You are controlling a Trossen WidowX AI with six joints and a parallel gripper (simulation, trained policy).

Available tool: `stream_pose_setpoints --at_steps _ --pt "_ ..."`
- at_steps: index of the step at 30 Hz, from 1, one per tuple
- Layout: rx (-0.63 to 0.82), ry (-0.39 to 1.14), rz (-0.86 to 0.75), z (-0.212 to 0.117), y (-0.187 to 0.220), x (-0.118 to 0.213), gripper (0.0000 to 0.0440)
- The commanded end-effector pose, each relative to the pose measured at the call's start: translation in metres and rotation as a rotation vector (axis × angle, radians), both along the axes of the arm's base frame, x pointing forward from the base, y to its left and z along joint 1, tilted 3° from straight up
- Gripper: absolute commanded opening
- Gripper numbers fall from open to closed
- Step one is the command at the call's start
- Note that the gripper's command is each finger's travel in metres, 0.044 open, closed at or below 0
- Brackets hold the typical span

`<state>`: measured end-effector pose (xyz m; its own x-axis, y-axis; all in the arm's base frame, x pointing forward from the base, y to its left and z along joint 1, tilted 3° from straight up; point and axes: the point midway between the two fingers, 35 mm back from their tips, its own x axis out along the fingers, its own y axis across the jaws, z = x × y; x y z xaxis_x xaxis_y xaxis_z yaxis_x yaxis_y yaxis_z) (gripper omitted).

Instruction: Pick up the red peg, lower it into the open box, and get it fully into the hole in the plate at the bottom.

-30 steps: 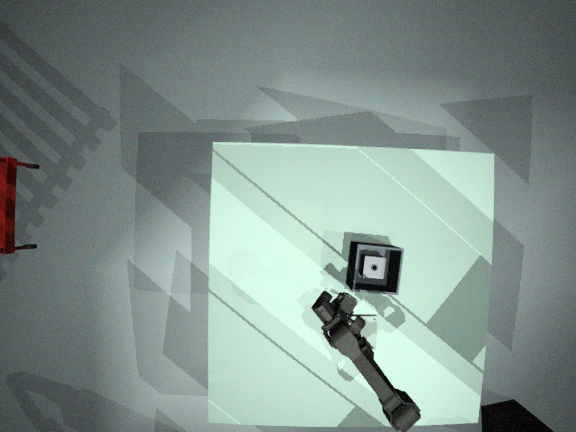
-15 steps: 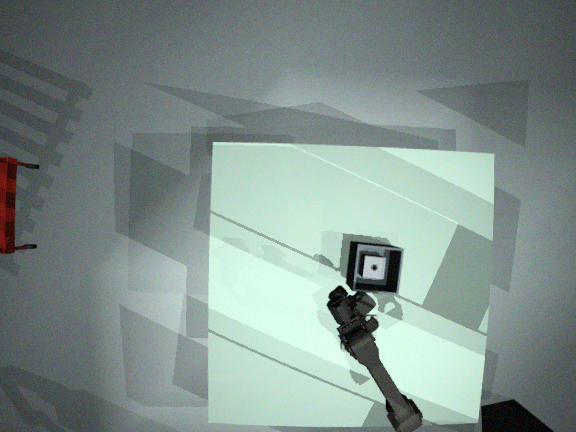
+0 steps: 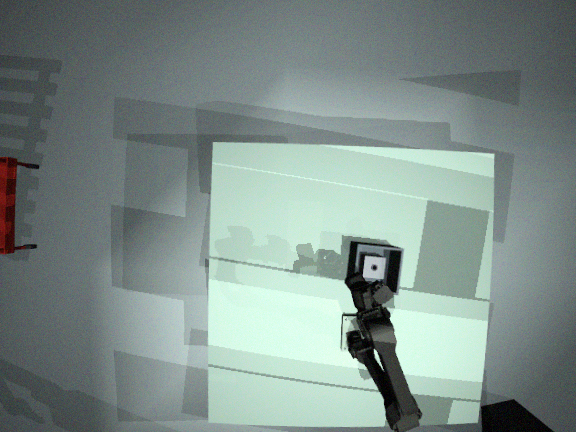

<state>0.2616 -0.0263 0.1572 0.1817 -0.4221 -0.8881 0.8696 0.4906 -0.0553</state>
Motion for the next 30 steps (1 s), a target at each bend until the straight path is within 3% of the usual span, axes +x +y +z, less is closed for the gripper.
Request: stream_pose_setpoints --at_steps 1,12,26,30 --pt "-0.004 -0.009 -0.021 -0.002 -0.016 0.011 0.0000" --pt "0.021 -0.001 -0.013 -0.019 -0.055 0.034 0.0001" --pt "0.084 0.054 0.110 -0.052 -0.078 0.051 0.0000" --pt "0.110 0.084 0.151 -0.064 -0.078 0.050 0.0037"
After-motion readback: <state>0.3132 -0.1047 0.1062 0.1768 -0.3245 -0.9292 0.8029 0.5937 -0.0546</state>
